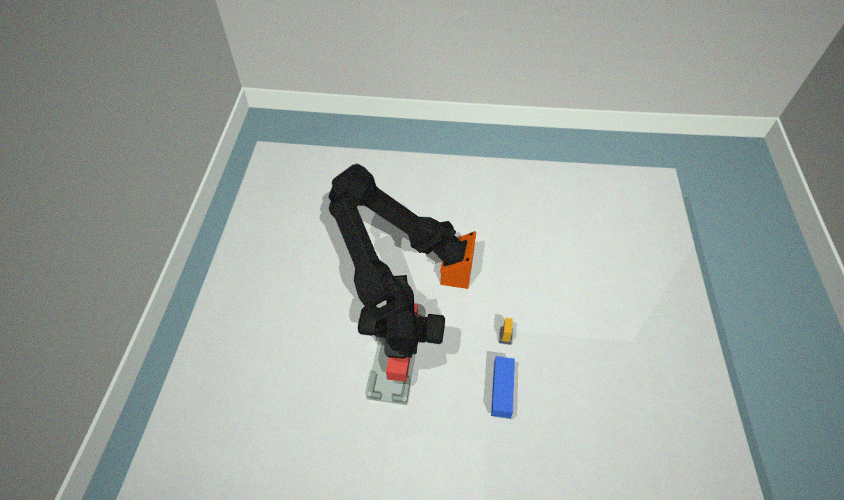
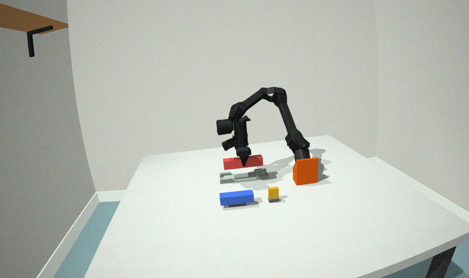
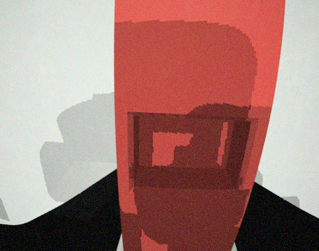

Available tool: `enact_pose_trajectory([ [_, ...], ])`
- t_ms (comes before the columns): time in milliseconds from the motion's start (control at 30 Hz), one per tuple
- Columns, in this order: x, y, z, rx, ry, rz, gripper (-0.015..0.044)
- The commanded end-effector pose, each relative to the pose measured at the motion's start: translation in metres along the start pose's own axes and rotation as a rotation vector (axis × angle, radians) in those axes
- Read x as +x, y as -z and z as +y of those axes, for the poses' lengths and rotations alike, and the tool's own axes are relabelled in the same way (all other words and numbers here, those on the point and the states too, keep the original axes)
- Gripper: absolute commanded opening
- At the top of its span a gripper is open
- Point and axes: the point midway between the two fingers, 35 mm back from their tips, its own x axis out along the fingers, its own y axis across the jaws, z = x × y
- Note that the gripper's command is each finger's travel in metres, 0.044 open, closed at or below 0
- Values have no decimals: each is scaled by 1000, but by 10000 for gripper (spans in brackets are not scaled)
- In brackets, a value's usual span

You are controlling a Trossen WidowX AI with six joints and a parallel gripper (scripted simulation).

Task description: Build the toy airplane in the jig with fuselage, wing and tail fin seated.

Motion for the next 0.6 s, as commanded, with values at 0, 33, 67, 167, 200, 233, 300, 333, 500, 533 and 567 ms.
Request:
enact_pose_trajectory([
  [0,2,3,-11,1,7,-11,0],
  [33,3,4,-13,2,9,-10,0],
  [67,4,5,-16,2,11,-10,0],
  [167,6,7,-20,3,14,-9,0],
  [200,6,7,-20,3,14,-9,26],
  [233,6,7,-20,3,14,-9,53],
  [300,6,7,-20,3,14,-9,105],
  [333,6,7,-20,3,14,-9,131],
  [500,6,7,-20,3,14,-9,195],
  [533,6,7,-20,3,14,-9,195],
  [567,6,7,-20,3,14,-9,195],
])
